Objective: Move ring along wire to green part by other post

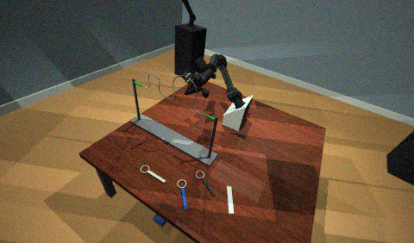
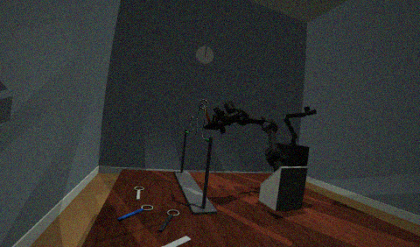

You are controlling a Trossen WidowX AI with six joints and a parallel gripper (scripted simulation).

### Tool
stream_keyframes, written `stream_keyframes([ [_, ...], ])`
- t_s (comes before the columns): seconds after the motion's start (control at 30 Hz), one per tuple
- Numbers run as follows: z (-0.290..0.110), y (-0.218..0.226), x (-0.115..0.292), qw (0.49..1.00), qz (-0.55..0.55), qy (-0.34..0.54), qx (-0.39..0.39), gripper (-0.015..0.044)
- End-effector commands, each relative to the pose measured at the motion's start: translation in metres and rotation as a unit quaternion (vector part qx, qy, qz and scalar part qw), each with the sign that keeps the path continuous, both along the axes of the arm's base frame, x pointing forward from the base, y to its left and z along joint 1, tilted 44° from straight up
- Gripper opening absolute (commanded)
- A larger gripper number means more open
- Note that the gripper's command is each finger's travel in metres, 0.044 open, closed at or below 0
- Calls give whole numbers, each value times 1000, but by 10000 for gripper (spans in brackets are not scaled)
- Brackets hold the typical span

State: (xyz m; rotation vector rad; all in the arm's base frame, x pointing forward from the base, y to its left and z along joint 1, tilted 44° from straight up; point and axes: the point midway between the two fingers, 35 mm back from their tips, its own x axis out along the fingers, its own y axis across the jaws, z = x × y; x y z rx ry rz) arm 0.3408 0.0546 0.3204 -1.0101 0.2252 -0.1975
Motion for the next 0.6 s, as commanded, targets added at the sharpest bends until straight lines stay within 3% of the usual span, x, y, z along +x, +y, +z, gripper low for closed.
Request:
stream_keyframes([
  [0.0,1,-2,-1,999,-4,-6,-32,-150],
  [0.57,8,-5,0,990,-11,-29,-138,-150],
])
